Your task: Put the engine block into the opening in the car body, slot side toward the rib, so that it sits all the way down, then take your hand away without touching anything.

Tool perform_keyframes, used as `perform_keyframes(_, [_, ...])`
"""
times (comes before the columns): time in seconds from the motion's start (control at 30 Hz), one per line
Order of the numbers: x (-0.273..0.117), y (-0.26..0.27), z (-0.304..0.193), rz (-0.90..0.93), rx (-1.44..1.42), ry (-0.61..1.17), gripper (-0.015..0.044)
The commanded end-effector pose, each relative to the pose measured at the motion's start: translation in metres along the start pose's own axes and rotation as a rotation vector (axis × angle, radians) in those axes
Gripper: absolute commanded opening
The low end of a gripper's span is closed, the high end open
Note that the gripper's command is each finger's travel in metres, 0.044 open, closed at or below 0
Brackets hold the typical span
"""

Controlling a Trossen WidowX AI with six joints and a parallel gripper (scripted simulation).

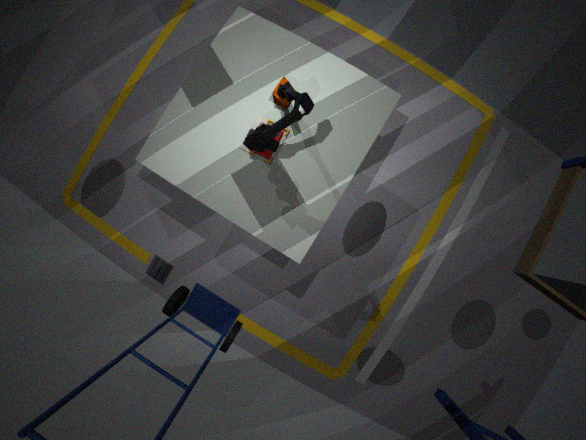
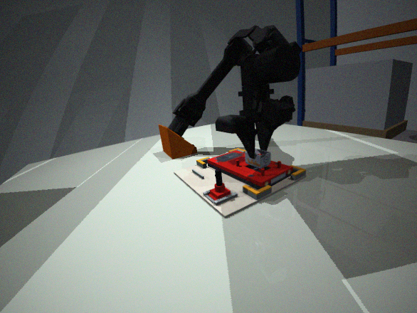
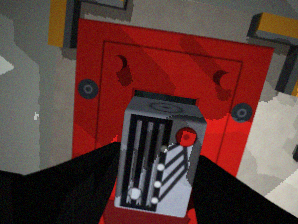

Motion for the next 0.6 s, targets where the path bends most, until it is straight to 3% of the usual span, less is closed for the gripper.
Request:
perform_keyframes(0.0, [0.0019,0.0004,-0.0001,0.004,0.003,0.002,0.0159])
perform_keyframes(0.57, [0.0051,0.0004,0.0000,0.004,0.003,0.002,0.0159])
Point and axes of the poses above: the point midway between the two fingers, 35 mm back from their tips, its own x axis out along the fingers, its own y axis across the jaws, z = x × y, the point moved 8 cm from there along -x, back along the fingers, and after that the axes turned 8 degrees about x, right-handed, at the moved point
